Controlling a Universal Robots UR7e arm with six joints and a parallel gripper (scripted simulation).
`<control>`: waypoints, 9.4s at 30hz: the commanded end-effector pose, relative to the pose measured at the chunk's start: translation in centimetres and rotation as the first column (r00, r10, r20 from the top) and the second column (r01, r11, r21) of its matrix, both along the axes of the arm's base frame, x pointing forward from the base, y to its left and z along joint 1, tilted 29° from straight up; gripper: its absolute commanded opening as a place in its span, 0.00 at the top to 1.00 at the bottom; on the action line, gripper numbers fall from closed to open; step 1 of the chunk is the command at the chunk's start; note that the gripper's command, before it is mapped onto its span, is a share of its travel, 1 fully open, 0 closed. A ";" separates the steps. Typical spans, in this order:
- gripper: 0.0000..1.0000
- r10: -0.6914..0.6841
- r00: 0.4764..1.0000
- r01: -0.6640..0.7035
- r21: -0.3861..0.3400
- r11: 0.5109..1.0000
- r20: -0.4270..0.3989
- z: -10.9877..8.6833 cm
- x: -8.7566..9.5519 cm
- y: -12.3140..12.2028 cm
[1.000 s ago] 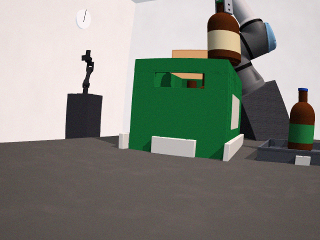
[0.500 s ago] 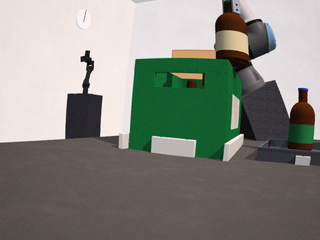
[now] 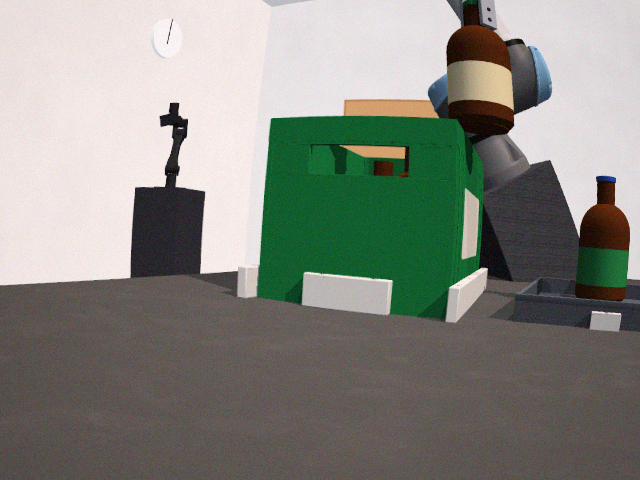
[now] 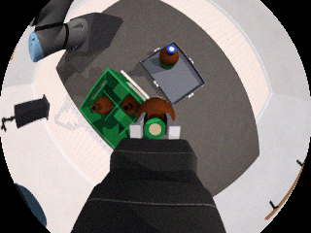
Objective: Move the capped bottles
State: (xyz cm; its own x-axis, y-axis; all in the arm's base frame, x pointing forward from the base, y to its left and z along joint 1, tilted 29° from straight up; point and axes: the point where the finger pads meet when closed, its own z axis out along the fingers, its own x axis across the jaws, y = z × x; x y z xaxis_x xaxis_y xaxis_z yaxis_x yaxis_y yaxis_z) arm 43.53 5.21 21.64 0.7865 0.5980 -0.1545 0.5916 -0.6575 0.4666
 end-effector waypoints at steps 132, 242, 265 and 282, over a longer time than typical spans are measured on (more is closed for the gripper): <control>1.00 -0.001 1.000 0.001 0.000 1.000 0.002 -6.9 2.6 12.8; 1.00 0.000 1.000 0.000 -0.001 1.000 0.001 -18.9 5.1 6.7; 1.00 0.001 1.000 -0.001 -0.001 1.000 0.004 -19.7 5.3 6.3; 1.00 0.002 1.000 -0.002 0.000 1.000 0.006 -19.9 5.4 6.2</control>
